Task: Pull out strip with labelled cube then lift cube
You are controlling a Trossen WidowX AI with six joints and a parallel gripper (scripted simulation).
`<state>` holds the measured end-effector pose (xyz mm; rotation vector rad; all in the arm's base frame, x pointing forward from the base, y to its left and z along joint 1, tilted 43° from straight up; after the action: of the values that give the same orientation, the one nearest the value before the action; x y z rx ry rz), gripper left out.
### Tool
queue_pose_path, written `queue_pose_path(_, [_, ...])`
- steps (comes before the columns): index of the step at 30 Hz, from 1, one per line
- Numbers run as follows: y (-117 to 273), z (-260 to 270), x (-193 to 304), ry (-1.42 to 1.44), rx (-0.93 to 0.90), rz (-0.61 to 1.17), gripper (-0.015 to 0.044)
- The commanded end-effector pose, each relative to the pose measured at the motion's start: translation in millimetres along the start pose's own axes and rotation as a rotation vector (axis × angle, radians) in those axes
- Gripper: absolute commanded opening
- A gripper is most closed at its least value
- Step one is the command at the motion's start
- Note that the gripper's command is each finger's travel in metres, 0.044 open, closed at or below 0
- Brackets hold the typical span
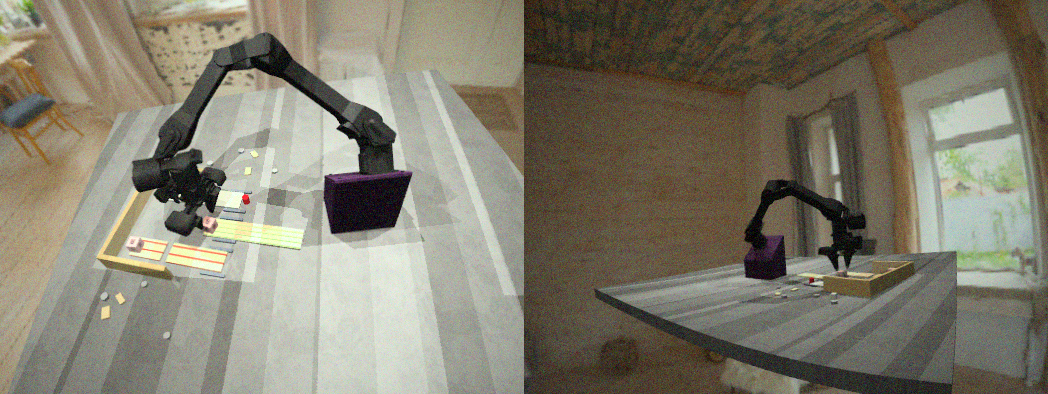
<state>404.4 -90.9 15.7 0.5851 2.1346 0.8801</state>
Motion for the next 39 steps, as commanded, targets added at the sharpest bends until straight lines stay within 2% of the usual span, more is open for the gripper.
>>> queue_pose_path(1, [-7.6, 0.0, 1.2, 0.007, 0.006, -0.002, 0.0250])
queue_pose_path(18, [-31.1, -1.1, 2.1, 0.007, 0.007, -0.003, 0.0250])
queue_pose_path(22, [-28.4, -1.2, 1.1, 0.001, 0.003, 0.000, 0.0145])
queue_pose_path(28, [-28.4, -1.2, 1.1, 0.001, 0.003, 0.000, 0.0105])
queue_pose_path(32, [-26.4, -2.5, 2.9, 0.001, 0.003, 0.000, 0.0000])
queue_pose_path(39, [-7.0, -17.5, 22.5, 0.005, 0.004, 0.001, 0.0000])
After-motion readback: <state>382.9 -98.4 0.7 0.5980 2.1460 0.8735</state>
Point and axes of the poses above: the point midway between the two fingers, 35 mm back from their tips, its own y axis back along the fingers, its own z axis across the jaws, x = y × z, the point moved 8 cm from there along y, back along the fingers, and after that the axes turned 15 degrees about -y, right-handed, at the moved point
